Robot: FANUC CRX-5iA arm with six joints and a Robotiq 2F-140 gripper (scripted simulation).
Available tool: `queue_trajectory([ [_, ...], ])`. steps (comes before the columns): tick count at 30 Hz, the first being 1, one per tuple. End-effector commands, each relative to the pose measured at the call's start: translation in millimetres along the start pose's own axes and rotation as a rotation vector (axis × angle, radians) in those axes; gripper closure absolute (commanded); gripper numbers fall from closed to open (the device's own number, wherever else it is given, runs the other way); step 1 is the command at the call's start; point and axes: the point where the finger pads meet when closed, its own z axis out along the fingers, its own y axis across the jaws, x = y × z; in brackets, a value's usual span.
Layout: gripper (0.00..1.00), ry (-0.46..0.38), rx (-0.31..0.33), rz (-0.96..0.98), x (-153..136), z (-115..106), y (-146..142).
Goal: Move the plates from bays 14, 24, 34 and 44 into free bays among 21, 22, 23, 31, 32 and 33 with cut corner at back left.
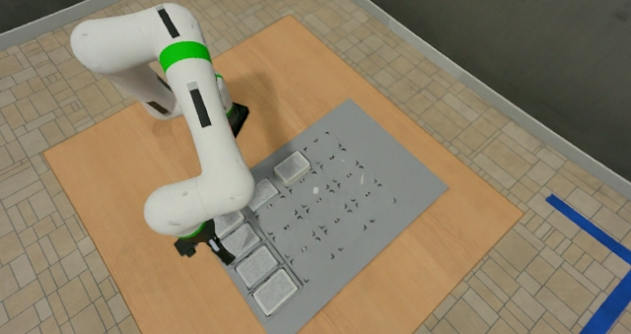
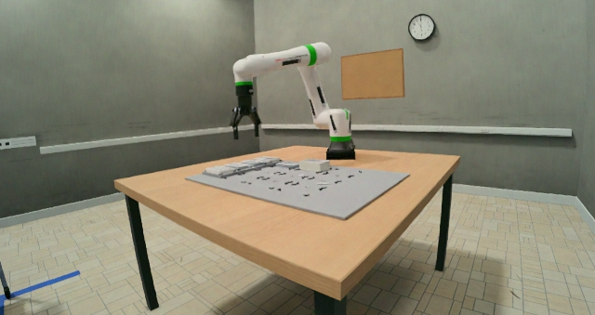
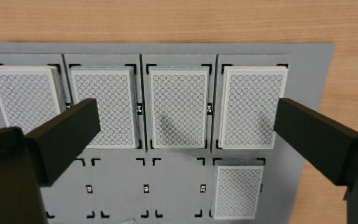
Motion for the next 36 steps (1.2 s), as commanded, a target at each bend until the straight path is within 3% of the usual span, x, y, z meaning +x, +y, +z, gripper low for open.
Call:
queue_trajectory([
  [1, 0.0, 0.001, 0.002, 0.0, 0, -1, 0],
  [27, 0.0, 0.001, 0.002, 0.0, 0, -1, 0],
  [36, 0.0, 0.001, 0.002, 0.0, -36, 2, 0],
])
